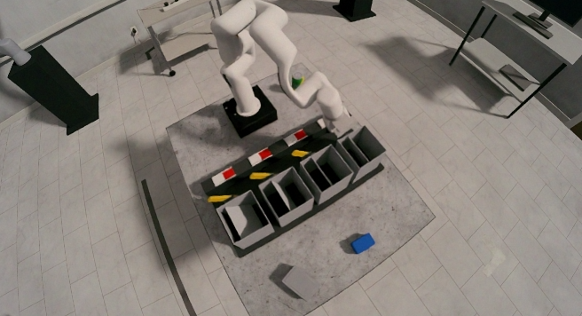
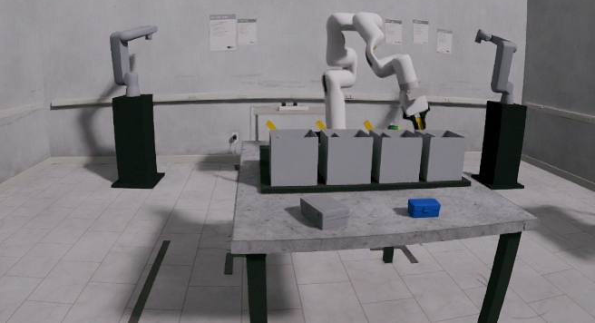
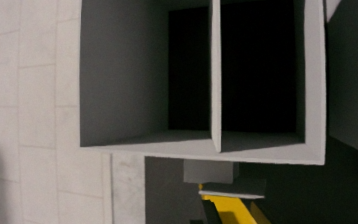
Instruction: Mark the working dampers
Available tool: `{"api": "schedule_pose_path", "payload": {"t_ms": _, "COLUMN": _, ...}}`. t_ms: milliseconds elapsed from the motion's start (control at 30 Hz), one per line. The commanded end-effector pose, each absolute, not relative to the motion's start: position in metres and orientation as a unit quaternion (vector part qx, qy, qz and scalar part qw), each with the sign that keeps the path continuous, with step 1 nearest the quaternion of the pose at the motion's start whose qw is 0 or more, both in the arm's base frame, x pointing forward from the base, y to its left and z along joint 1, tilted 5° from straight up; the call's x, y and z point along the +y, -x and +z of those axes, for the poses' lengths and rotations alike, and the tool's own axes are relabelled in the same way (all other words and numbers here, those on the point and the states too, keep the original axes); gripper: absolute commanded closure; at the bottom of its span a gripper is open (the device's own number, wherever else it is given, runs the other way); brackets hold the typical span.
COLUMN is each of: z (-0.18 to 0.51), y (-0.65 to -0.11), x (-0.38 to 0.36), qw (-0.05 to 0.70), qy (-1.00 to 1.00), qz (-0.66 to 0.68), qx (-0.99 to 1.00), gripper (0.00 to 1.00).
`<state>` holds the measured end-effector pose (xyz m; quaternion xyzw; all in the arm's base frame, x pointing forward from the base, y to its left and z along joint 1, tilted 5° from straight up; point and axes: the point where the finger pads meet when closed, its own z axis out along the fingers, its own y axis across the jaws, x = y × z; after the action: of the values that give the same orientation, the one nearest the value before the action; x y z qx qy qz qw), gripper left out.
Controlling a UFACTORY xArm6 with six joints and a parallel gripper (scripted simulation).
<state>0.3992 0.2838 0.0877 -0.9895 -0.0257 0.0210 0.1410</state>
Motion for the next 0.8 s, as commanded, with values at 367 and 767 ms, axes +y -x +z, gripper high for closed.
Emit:
{"api": "schedule_pose_path", "payload": {"t_ms": 367, "z": 0.085, "y": -0.401, "x": 0.274, "qw": 0.200, "qy": 0.979, "qz": 0.021, "qx": -0.025, "gripper": 0.81}}
{"api": "schedule_pose_path", "payload": {"t_ms": 767, "z": 0.082, "y": -0.401, "x": 0.266, "qw": 0.242, "qy": 0.970, "qz": 0.022, "qx": -0.024, "gripper": 0.81}}
